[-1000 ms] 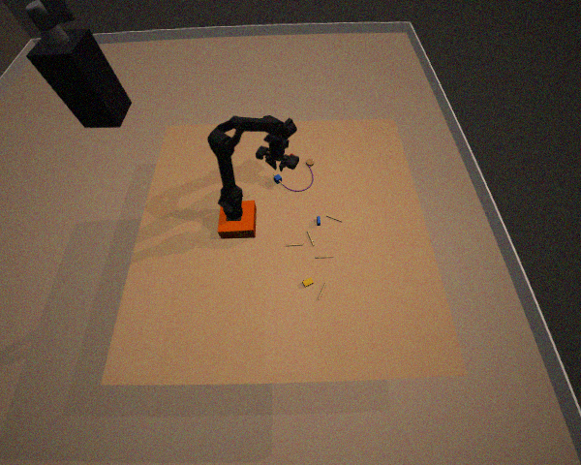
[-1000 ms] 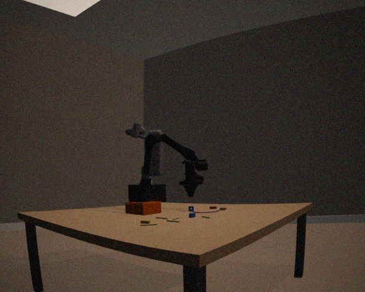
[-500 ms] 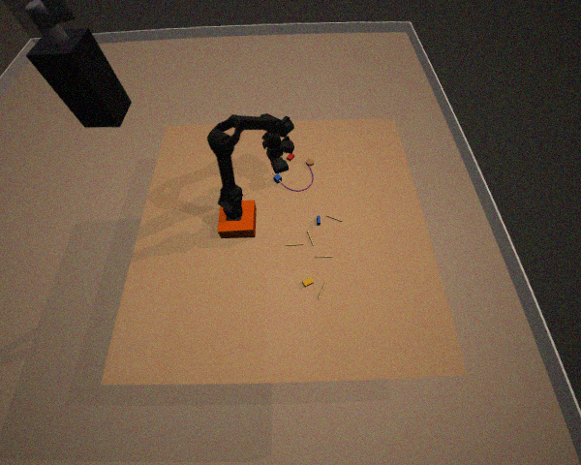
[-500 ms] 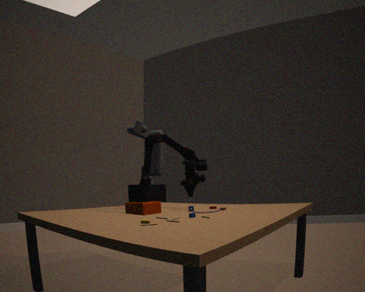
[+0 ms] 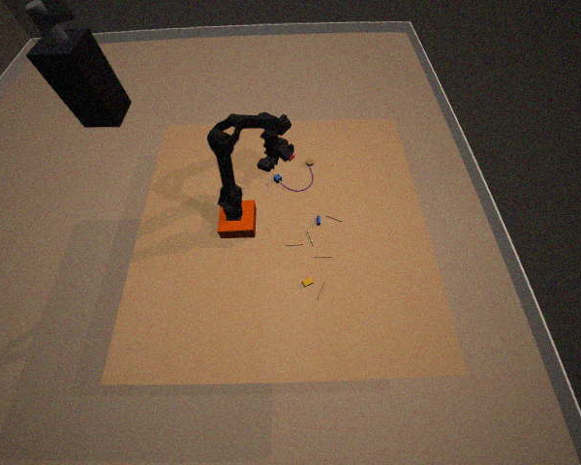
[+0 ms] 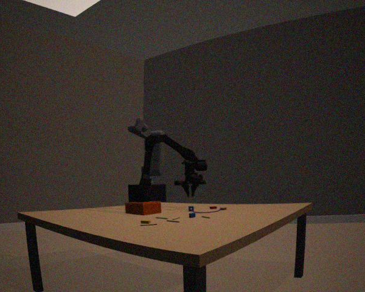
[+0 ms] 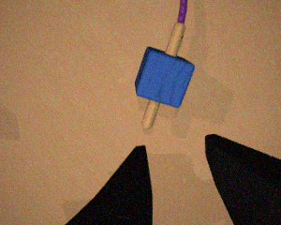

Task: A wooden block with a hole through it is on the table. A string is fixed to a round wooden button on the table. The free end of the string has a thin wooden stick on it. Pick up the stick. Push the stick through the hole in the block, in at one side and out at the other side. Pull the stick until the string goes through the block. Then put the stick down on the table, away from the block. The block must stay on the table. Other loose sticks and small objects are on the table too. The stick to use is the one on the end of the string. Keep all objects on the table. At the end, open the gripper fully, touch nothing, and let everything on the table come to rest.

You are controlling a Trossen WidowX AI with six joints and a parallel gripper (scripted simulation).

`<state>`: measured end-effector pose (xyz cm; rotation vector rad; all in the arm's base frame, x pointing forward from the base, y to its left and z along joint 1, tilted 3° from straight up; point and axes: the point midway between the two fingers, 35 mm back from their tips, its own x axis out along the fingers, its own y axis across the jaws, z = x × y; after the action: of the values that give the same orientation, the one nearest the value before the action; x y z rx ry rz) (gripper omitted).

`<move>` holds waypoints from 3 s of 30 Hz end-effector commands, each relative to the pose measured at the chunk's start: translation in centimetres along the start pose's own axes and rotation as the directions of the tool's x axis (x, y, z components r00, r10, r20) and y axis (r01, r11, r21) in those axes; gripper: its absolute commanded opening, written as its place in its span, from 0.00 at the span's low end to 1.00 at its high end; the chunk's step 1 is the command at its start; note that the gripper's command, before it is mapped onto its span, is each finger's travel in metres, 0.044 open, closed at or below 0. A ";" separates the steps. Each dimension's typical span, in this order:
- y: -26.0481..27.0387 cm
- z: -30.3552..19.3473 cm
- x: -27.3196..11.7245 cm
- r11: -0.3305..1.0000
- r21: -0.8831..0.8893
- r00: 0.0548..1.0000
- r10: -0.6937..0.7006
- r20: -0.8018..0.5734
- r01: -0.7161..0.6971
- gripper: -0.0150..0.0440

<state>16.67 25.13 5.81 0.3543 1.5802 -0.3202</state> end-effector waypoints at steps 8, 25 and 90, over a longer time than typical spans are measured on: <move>0.6 -0.9 -0.3 0.895 0.446 1.000 0.007 -0.015 0.001 0.46; 0.8 -0.9 1.4 0.895 0.446 1.000 0.007 -0.015 0.000 0.46; 0.7 -1.2 7.8 0.895 0.446 0.998 -0.025 0.050 0.000 0.25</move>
<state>15.68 26.28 -1.90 0.6979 1.4797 -0.6932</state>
